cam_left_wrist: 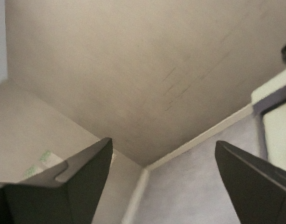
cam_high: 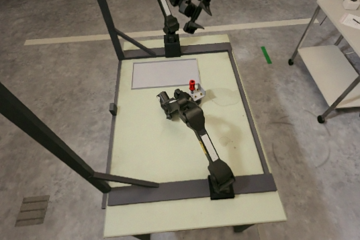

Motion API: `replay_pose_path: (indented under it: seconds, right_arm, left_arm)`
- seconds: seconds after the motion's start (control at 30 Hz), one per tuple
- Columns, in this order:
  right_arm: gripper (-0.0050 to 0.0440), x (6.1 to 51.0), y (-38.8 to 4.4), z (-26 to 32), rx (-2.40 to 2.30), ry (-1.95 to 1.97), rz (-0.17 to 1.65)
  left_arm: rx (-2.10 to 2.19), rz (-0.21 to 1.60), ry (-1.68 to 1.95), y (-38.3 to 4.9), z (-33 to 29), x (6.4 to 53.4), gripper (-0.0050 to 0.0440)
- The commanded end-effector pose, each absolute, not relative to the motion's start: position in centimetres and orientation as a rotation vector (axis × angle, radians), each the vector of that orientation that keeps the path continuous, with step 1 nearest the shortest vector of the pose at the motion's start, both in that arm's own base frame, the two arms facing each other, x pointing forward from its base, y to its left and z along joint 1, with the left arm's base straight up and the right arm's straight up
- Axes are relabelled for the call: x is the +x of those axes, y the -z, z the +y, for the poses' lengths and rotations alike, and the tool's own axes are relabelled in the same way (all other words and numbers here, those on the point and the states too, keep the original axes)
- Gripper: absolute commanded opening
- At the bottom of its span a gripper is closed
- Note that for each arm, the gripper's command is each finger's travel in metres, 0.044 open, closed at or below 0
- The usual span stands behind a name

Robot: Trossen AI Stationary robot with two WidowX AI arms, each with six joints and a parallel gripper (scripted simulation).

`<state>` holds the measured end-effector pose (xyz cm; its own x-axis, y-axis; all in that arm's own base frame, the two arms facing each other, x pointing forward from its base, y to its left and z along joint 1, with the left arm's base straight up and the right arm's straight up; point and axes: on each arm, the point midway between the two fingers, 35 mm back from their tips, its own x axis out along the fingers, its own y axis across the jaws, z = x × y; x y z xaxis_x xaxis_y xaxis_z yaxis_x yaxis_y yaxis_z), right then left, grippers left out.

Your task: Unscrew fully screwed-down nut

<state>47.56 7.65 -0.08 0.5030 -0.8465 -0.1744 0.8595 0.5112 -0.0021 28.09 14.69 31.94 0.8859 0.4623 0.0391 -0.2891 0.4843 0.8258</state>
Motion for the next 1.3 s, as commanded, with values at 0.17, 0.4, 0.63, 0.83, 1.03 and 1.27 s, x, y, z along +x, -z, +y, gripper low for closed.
replay_pose_path:
  seconds: [0.17,0.4,0.63,0.83,1.03,1.27]
  right_arm:
    - [0.0245,48.1,-2.22,7.79,0.134,1.028,0.13]
    - [0.0245,48.1,-2.22,7.79,0.134,1.028,0.13]
    - [0.0245,48.1,-2.22,7.79,0.134,1.028,0.13]
    - [0.0245,48.1,-2.22,7.79,0.134,1.028,0.13]
    - [0.0245,48.1,-2.22,7.79,0.134,1.028,0.13]
    - [0.0245,48.1,-2.22,7.79,0.134,1.028,0.13]
  left_arm:
    - [1.372,0.271,-0.451,-33.31,14.42,27.77,0.03]
    - [1.631,0.339,-0.427,-33.31,14.42,27.78,0.03]
    - [1.932,0.423,-0.385,-33.31,14.43,27.77,0.03]
    - [2.104,0.467,-0.362,-33.32,14.42,27.78,0.03]
    - [2.405,0.554,-0.301,-33.32,14.42,27.77,0.03]
    - [2.701,0.641,-0.227,-33.32,14.43,27.77,0.03]
